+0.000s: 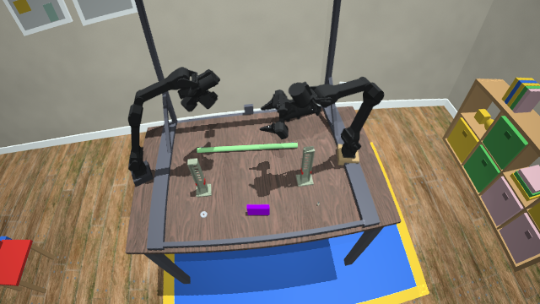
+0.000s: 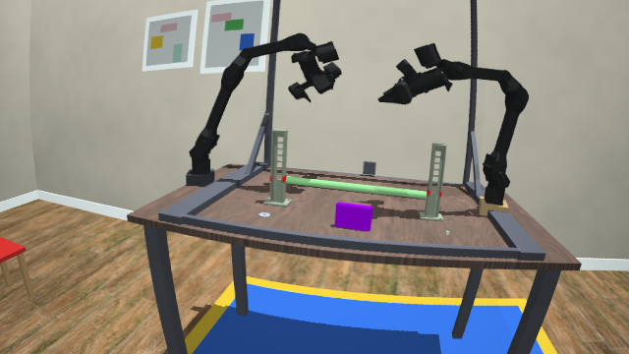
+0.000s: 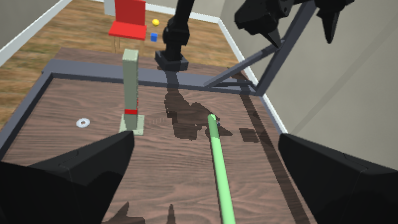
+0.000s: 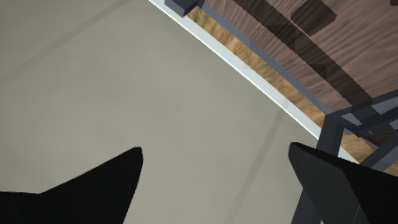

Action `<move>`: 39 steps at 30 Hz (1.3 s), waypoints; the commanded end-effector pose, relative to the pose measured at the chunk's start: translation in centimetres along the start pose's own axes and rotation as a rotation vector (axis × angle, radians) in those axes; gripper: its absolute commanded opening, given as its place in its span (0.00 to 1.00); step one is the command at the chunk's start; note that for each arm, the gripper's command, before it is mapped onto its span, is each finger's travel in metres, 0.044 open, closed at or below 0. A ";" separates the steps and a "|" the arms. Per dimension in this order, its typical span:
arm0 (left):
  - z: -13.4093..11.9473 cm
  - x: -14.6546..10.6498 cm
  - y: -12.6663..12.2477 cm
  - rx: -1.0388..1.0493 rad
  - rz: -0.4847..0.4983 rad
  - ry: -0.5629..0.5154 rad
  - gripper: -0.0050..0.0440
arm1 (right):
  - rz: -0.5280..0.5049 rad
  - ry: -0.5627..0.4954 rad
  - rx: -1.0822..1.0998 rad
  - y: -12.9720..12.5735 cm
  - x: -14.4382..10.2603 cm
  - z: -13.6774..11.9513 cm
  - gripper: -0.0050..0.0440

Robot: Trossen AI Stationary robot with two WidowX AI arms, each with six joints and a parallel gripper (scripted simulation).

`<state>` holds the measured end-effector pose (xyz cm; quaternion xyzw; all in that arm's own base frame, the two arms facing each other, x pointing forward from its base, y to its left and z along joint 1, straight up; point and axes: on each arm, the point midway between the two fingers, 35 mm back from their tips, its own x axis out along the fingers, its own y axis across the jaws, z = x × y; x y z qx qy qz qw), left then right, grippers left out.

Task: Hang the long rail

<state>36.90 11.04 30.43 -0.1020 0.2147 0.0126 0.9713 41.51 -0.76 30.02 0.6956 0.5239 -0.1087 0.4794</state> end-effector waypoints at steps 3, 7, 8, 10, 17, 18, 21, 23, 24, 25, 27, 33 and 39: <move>0.8 -0.6 -0.3 0.011 0.000 -0.025 1.00 | 0.020 -0.007 -0.022 0.3 -0.8 -0.7 1.00; 0.8 -0.6 -0.3 0.011 0.000 -0.025 1.00 | 0.020 -0.007 -0.022 0.3 -0.8 -0.7 1.00; 0.8 -0.6 -0.3 0.011 0.000 -0.025 1.00 | 0.020 -0.007 -0.022 0.3 -0.8 -0.7 1.00; 0.8 -0.6 -0.3 0.011 0.000 -0.025 1.00 | 0.020 -0.007 -0.022 0.3 -0.8 -0.7 1.00; 0.8 -0.6 -0.3 0.011 0.000 -0.025 1.00 | 0.020 -0.007 -0.022 0.3 -0.8 -0.7 1.00; 0.8 -0.6 -0.3 0.011 0.000 -0.025 1.00 | 0.020 -0.007 -0.022 0.3 -0.8 -0.7 1.00; 0.7 -1.0 -0.5 0.025 0.010 -0.020 1.00 | 0.014 -0.029 -0.047 -0.1 -0.9 -0.8 1.00; -0.1 -1.3 -0.6 0.037 0.035 0.011 1.00 | -0.008 -0.072 -0.091 -0.6 -0.8 -0.4 1.00; -0.7 -1.5 -0.6 0.045 0.053 0.035 1.00 | -0.025 -0.104 -0.122 -1.0 -0.8 0.0 1.00; -1.3 -1.8 -0.8 0.058 0.076 0.061 1.00 | -0.047 -0.144 -0.161 -1.6 -0.8 0.5 1.00; -2.5 -2.7 -1.0 0.090 0.128 0.118 1.00 | -0.102 -0.230 -0.249 -2.8 -0.9 1.6 1.00; -5.0 -4.3 -1.5 0.153 0.231 0.231 1.00 | -0.233 -0.383 -0.415 -5.3 -1.5 3.6 1.00; -7.7 -5.9 -2.0 0.208 0.338 0.346 1.00 | -0.399 -0.524 -0.585 -8.0 -2.6 5.5 1.00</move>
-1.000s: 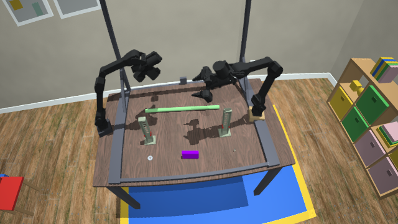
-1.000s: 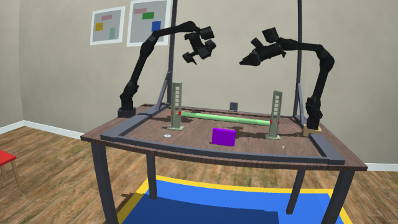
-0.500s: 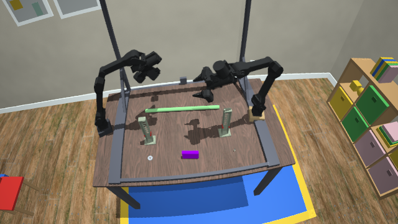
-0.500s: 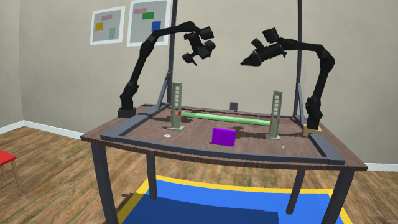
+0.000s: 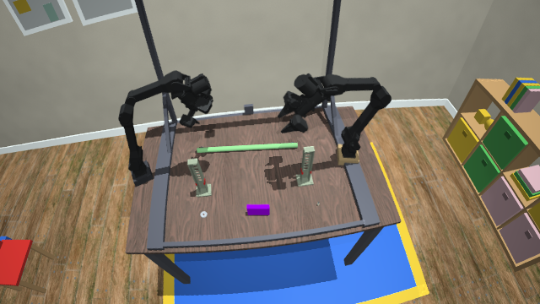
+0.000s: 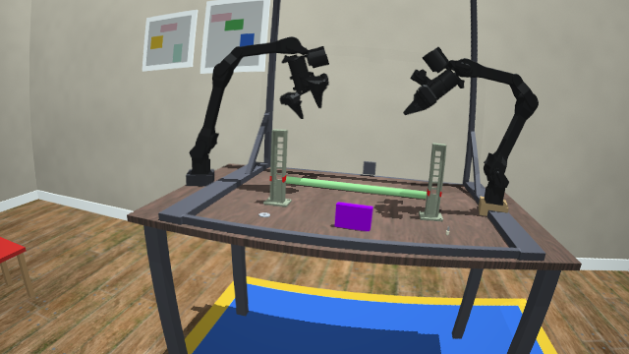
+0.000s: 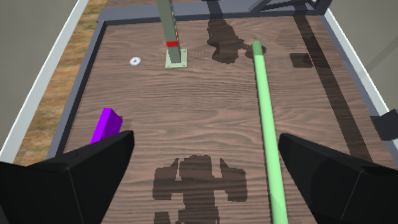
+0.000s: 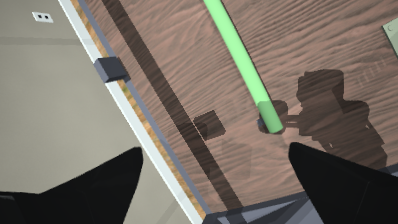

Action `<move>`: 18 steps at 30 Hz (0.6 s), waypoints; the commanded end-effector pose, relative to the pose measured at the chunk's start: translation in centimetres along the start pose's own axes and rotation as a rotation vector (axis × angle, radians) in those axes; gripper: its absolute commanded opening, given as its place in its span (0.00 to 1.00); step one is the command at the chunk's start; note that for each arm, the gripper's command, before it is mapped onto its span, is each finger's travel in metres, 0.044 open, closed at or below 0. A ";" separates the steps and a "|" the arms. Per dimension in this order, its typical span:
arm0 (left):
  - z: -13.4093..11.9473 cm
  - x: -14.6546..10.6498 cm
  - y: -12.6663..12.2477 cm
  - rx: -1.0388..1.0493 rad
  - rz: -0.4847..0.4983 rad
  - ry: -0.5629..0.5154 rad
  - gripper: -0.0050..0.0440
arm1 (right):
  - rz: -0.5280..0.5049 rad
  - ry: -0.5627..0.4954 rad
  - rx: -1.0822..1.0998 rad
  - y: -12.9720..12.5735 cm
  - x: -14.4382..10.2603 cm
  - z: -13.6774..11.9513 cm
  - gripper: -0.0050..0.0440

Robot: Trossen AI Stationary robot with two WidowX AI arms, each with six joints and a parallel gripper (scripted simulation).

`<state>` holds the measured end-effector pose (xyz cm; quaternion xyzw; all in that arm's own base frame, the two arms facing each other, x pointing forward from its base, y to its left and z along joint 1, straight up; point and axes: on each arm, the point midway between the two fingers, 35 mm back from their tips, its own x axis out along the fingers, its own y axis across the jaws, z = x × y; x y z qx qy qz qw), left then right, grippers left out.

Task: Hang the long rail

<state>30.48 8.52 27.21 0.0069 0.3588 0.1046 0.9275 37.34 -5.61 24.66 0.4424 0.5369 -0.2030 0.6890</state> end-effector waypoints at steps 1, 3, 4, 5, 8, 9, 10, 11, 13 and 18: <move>-2.4 -1.2 -0.6 0.051 0.099 0.091 1.00 | -0.100 -0.153 -0.163 -2.6 -0.6 0.2 1.00; -3.4 -1.6 -0.9 0.074 0.136 0.131 1.00 | -0.165 -0.192 -0.228 -3.8 -0.6 0.4 1.00; -3.9 -1.7 -1.0 0.085 0.154 0.151 1.00 | -0.198 -0.210 -0.259 -4.4 -0.6 0.5 1.00; -4.4 -1.9 -1.1 0.096 0.172 0.171 1.00 | -0.232 -0.227 -0.291 -5.0 -0.6 0.6 1.00; -6.0 -2.0 -1.5 0.132 0.225 0.239 1.00 | -0.337 -0.273 -0.386 -6.9 -0.8 0.8 1.00; -6.5 -1.9 -1.6 0.146 0.242 0.267 1.00 | -0.373 -0.286 -0.417 -7.5 -0.9 0.9 1.00; -7.0 -2.1 -1.7 0.158 0.260 0.286 1.00 | -0.410 -0.298 -0.447 -8.1 -1.0 1.0 1.00; -7.0 -2.1 -1.7 0.158 0.260 0.286 1.00 | -0.410 -0.298 -0.447 -8.1 -1.0 1.0 1.00; -7.5 -2.2 -1.9 0.170 0.280 0.307 1.00 | -0.454 -0.311 -0.483 -8.7 -1.1 1.1 1.00; -10.2 -2.9 -2.5 0.232 0.375 0.408 1.00 | -0.677 -0.355 -0.650 -12.0 -2.1 1.2 1.00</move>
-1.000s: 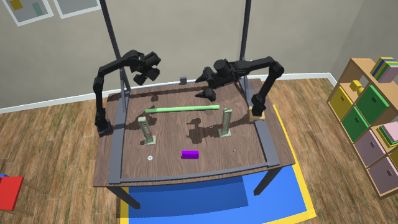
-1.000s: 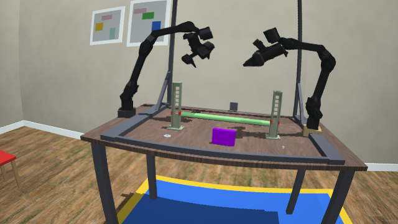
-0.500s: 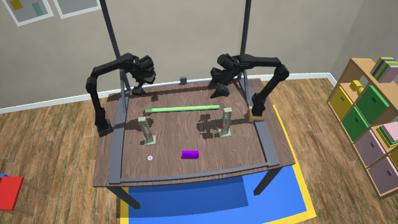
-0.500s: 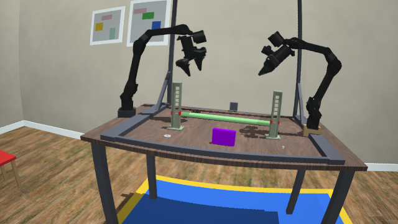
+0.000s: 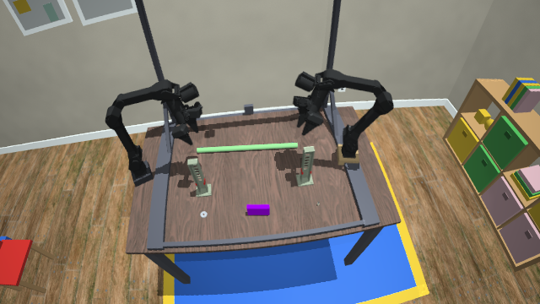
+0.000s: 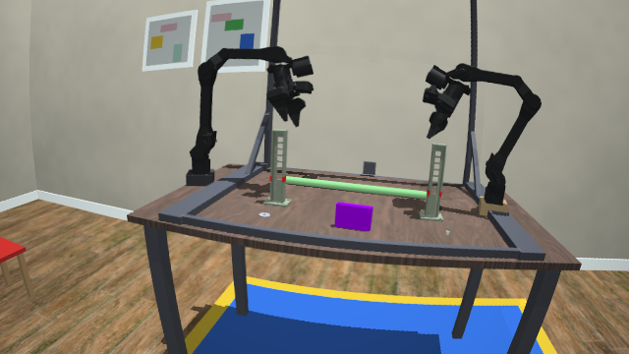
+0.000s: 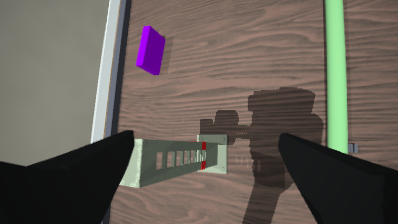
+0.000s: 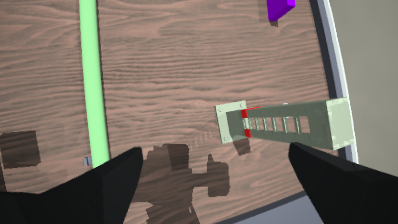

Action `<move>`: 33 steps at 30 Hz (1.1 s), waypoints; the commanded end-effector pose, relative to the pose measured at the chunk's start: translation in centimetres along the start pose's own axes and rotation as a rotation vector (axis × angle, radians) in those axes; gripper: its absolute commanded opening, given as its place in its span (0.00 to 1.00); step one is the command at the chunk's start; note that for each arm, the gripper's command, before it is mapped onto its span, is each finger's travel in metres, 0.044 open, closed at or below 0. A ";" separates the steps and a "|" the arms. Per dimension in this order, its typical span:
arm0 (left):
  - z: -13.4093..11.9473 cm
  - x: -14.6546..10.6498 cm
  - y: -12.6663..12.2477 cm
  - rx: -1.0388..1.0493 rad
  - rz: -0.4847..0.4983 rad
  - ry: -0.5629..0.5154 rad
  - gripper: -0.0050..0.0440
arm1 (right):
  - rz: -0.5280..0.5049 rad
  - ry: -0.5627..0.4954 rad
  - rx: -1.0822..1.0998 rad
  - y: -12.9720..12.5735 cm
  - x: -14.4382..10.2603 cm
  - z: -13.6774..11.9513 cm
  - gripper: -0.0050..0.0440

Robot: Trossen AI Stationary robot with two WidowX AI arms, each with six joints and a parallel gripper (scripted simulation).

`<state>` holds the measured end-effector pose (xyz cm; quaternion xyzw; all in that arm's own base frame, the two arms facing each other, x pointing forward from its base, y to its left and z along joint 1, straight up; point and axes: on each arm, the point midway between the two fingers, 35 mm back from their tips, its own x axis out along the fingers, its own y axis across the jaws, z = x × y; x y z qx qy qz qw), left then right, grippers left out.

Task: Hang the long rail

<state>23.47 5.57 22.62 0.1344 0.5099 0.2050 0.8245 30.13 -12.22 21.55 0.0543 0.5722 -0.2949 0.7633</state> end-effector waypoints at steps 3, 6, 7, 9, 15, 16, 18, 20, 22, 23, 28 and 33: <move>-2.8 0.0 -1.2 0.056 0.110 0.118 1.00 | -0.205 -0.083 -0.187 -3.1 0.0 -1.6 1.00; -3.6 0.0 -1.5 0.076 0.141 0.150 1.00 | -0.268 -0.083 -0.242 -4.0 0.0 -2.1 1.00; -3.8 0.0 -1.6 0.078 0.145 0.154 1.00 | -0.276 -0.083 -0.248 -4.1 0.0 -2.1 1.00; -3.9 -0.1 -1.6 0.079 0.150 0.156 1.00 | -0.282 -0.078 -0.255 -4.1 0.2 -2.2 1.00; -3.9 -0.1 -1.6 0.079 0.150 0.156 1.00 | -0.282 -0.077 -0.253 -4.2 0.2 -2.2 1.00; -3.9 -0.1 -1.6 0.079 0.150 0.156 1.00 | -0.282 -0.077 -0.253 -4.2 0.2 -2.2 1.00; -3.8 -0.1 -1.6 0.078 0.149 0.154 1.00 | -0.283 -0.074 -0.255 -4.1 0.3 -2.2 1.00; -3.8 -0.1 -1.5 0.076 0.149 0.153 1.00 | -0.281 -0.071 -0.257 -4.1 0.4 -2.2 1.00; -3.6 -0.3 -1.5 0.068 0.141 0.144 1.00 | -0.280 -0.073 -0.253 -4.1 0.3 -2.1 1.00; -3.6 -0.3 -1.5 0.068 0.141 0.144 1.00 | -0.280 -0.075 -0.252 -4.1 0.3 -2.1 1.00; -3.6 -0.2 -1.6 0.069 0.142 0.150 0.90 | -0.278 -0.079 -0.247 -4.1 0.2 -1.9 1.00; -2.2 0.7 -3.4 0.057 0.097 0.172 0.66 | -0.264 -0.077 -0.243 -3.5 0.4 -1.4 0.80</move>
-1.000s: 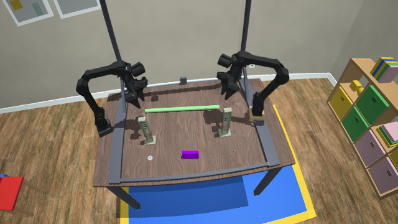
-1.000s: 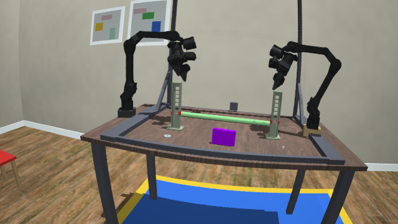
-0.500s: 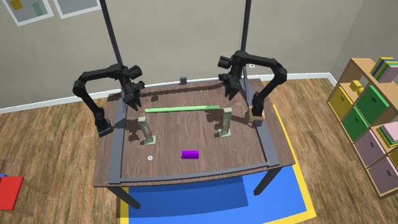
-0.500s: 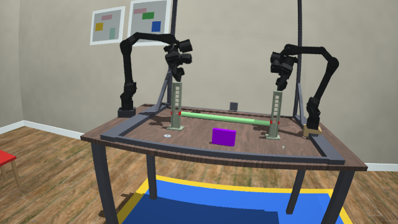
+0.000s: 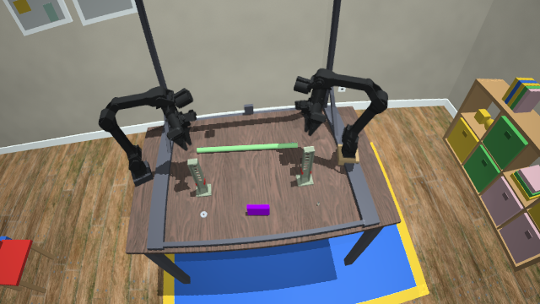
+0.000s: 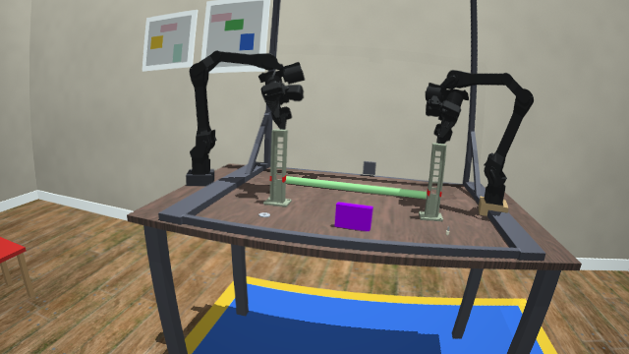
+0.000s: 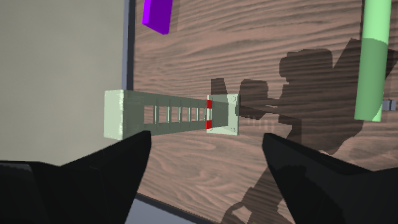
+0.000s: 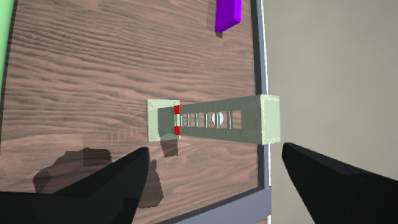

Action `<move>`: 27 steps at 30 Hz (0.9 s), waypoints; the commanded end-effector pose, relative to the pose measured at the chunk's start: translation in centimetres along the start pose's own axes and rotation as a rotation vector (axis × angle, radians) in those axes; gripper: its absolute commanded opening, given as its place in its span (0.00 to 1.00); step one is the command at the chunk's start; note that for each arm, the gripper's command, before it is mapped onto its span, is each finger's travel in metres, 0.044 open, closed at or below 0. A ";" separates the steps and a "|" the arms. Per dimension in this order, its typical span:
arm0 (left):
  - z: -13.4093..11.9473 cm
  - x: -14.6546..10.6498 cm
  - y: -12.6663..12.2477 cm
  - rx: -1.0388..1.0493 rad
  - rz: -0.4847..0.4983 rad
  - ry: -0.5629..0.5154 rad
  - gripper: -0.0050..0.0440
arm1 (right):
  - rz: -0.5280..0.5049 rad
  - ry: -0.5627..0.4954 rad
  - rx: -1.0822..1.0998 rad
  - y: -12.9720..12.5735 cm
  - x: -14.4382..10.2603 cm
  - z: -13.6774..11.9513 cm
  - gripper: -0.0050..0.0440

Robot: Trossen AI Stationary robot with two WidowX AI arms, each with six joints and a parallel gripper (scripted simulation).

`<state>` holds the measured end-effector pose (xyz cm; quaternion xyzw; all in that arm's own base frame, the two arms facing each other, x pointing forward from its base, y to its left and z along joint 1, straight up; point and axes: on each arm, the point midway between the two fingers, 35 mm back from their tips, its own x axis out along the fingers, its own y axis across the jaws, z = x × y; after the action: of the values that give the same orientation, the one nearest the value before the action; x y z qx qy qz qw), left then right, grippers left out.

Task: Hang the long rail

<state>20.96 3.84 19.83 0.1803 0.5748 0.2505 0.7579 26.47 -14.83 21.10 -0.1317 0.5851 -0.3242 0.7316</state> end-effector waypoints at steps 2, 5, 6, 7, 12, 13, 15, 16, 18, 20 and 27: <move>2.3 0.5 -2.4 -0.012 -0.064 0.024 0.56 | 0.031 -0.010 0.020 0.9 -0.2 1.3 0.71; 4.0 1.8 -5.3 -0.010 -0.120 0.070 0.56 | 0.088 0.022 0.033 3.5 0.7 2.7 0.56; 4.6 2.3 -6.4 -0.010 -0.141 0.087 0.56 | 0.112 0.038 0.039 4.7 1.1 3.3 0.56; 5.1 2.9 -7.5 -0.010 -0.161 0.105 0.56 | 0.136 0.055 0.046 5.9 1.5 3.8 0.56; 6.3 4.5 -10.5 -0.011 -0.215 0.153 0.56 | 0.199 0.112 0.065 9.8 2.7 5.1 0.56; 6.6 5.0 -11.4 -0.011 -0.231 0.167 0.56 | 0.217 0.132 0.072 11.0 3.1 5.4 0.56; 7.1 5.9 -13.1 -0.012 -0.259 0.193 0.56 | 0.248 0.170 0.084 13.3 3.8 5.8 0.56; 7.4 6.5 -14.0 -0.013 -0.274 0.208 0.56 | 0.264 0.194 0.091 14.7 4.2 6.0 0.56; 7.7 7.5 -15.6 -0.015 -0.300 0.233 0.56 | 0.290 0.236 0.104 17.1 5.0 6.2 0.56; 7.9 8.2 -16.8 -0.016 -0.319 0.252 0.56 | 0.308 0.272 0.115 19.1 5.6 6.2 0.56; 8.0 9.5 -18.6 -0.011 -0.344 0.284 0.56 | 0.334 0.350 0.132 22.9 6.9 5.8 0.56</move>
<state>32.60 -4.97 4.37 0.0536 0.7011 0.1501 0.6951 38.64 -4.02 5.04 0.0532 0.6915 -0.2547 0.6739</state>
